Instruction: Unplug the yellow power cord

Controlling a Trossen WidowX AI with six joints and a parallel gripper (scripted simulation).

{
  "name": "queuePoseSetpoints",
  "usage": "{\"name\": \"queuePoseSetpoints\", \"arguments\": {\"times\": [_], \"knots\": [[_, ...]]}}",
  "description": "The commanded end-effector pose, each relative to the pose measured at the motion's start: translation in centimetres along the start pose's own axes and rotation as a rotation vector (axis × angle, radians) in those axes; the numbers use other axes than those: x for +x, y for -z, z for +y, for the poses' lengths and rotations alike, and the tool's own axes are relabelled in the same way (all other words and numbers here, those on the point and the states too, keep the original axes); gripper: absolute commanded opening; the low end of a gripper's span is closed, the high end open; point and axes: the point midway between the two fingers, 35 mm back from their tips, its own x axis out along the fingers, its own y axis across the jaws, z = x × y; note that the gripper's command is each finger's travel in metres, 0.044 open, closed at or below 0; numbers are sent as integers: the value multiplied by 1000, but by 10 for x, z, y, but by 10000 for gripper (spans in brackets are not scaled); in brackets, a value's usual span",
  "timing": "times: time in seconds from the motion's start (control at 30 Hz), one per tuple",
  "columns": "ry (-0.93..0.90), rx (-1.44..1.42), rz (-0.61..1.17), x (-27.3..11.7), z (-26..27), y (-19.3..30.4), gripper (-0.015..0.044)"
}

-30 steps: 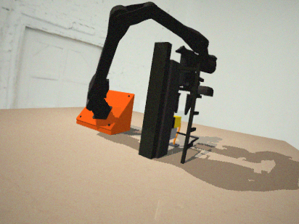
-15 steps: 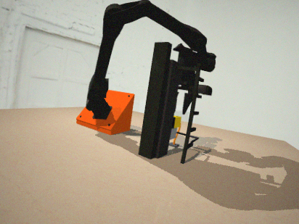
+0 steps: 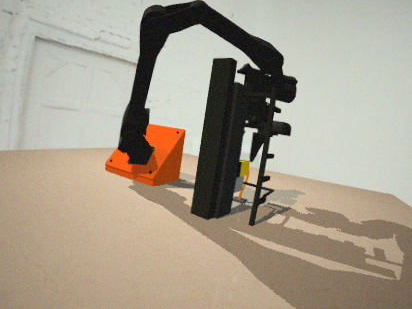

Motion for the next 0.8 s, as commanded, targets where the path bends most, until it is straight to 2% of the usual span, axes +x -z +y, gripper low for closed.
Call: {"name": "queuePoseSetpoints", "arguments": {"times": [0.0, 0.13, 0.4, 0.77], "knots": [[2, -4, 3, 3, 0, 1, 160], [0, 0, 0, 1, 0, 0, 55], [0, 0, 0, 1, 0, 0, 2], [0, -1, -1, 0, -1, -13, 0]]}}
